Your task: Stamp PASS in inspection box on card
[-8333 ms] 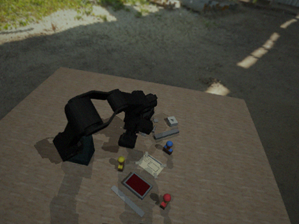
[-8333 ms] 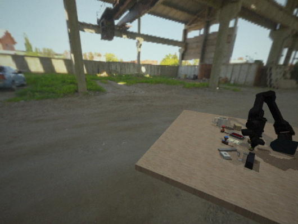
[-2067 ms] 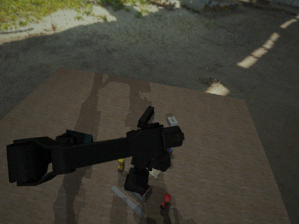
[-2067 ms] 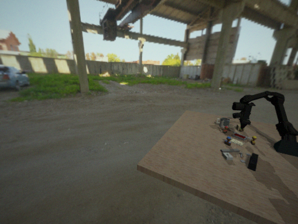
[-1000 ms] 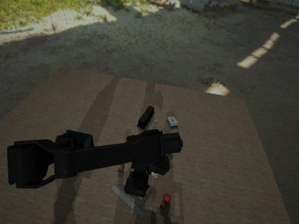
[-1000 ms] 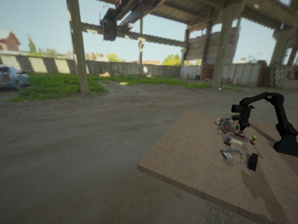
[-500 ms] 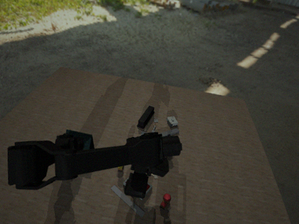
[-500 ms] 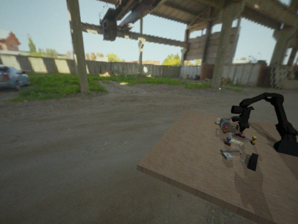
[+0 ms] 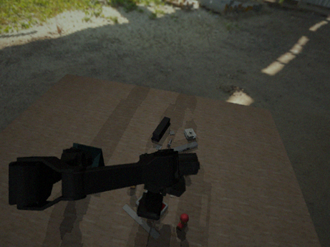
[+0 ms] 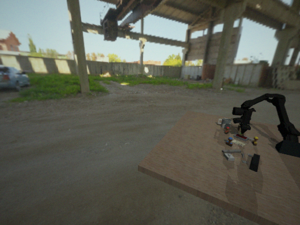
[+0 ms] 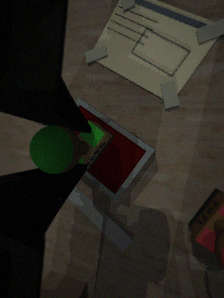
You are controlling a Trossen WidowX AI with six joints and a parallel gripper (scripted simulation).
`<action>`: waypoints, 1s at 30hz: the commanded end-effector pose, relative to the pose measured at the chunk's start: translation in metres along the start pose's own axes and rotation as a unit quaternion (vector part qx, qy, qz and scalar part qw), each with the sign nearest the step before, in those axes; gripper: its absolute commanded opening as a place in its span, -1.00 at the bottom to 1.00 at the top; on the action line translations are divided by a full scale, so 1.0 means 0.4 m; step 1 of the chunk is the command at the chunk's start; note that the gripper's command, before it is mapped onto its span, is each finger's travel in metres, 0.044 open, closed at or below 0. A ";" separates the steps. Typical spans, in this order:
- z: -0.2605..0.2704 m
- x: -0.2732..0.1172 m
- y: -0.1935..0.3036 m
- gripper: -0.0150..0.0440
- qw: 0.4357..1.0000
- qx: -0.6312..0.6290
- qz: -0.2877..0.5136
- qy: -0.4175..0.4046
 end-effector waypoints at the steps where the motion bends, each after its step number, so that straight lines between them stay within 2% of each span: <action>1: 0.000 0.007 0.002 -0.49 1.000 -0.002 0.000 0.002; 30: -0.001 0.025 0.003 -0.49 1.000 0.000 0.001 0.003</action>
Point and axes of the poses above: the point midway between the two fingers, 35 mm back from their tips, its own x axis out along the fingers, its own z axis across the jaws, y = z × x, the point moved 3 cm from there along -x, back along the fingers, and after that the axes turned 10 degrees about -x, right-handed, at the moved point
